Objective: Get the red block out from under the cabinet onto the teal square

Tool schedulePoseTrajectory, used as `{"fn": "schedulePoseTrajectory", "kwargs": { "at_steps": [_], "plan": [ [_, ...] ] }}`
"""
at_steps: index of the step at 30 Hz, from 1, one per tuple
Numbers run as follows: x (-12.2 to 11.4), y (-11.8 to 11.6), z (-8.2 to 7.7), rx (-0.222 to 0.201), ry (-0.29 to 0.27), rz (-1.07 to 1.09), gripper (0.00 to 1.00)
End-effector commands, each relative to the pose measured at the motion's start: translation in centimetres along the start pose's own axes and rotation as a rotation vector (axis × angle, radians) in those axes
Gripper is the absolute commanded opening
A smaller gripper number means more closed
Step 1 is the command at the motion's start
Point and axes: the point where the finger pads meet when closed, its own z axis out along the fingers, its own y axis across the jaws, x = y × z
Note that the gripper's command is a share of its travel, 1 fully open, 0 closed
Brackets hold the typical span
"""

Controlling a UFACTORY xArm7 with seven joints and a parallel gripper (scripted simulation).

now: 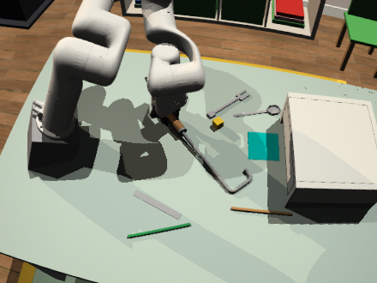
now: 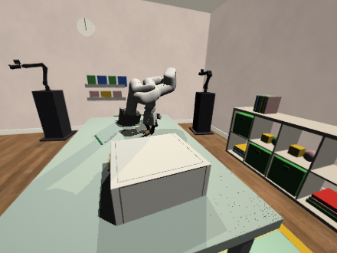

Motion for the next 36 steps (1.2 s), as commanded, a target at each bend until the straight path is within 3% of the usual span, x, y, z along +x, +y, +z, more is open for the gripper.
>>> {"fn": "schedulePoseTrajectory", "kwargs": {
  "at_steps": [1, 36],
  "plan": [
    [-0.9, -0.5, 0.0, -0.005, 0.002, -0.046, 0.00],
    [-8.3, -5.5, 0.0, -0.006, 0.001, -0.455, 0.00]
  ]
}}
